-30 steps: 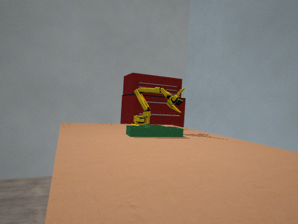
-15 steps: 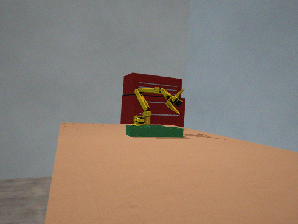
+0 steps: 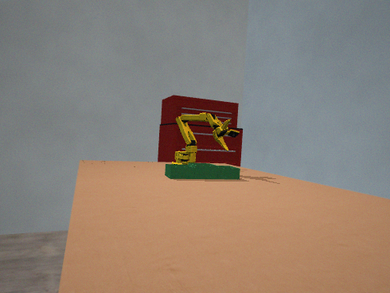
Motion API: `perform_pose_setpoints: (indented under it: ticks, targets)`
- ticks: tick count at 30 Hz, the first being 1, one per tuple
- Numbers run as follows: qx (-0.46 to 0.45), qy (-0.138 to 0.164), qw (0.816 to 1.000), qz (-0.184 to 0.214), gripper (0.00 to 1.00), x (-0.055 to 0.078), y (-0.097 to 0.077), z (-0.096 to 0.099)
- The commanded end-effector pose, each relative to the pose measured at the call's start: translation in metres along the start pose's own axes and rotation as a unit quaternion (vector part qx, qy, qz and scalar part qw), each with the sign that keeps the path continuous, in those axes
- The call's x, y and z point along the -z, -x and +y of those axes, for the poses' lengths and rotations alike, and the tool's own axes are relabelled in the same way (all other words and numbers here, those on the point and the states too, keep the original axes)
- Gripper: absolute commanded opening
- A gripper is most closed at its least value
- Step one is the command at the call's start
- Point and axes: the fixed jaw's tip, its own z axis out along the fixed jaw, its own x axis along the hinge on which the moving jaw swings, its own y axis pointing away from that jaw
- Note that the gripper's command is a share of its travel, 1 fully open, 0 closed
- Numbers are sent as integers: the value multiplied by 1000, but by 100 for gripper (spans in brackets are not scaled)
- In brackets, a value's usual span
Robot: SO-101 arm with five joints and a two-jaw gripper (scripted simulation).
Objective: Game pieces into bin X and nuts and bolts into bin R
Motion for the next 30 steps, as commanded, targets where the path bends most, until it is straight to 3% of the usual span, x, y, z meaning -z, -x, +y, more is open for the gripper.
perform_pose_setpoints:
  ticks: [1, 5, 7, 11, 12, 16, 17, 22, 24, 30]
  targets:
    - [-113, -3, 993, 32, 100, 10, -15, -14]
    - [-207, 2, 976, 65, 100, 15, -32, -16]
    - [-207, 2, 976, 65, 100, 15, -32, -16]
    - [-327, 5, 939, 105, 100, 22, -52, -17]
    - [-330, 5, 938, 106, 100, 23, -52, -17]
    - [-441, 3, 886, 143, 100, 32, -71, -16]
    - [-443, 3, 885, 144, 100, 32, -71, -16]
    - [-556, -4, 812, 180, 100, 43, -89, -13]
    - [-556, -4, 812, 180, 100, 43, -89, -13]
    - [-642, -11, 738, 208, 100, 53, -102, -8]
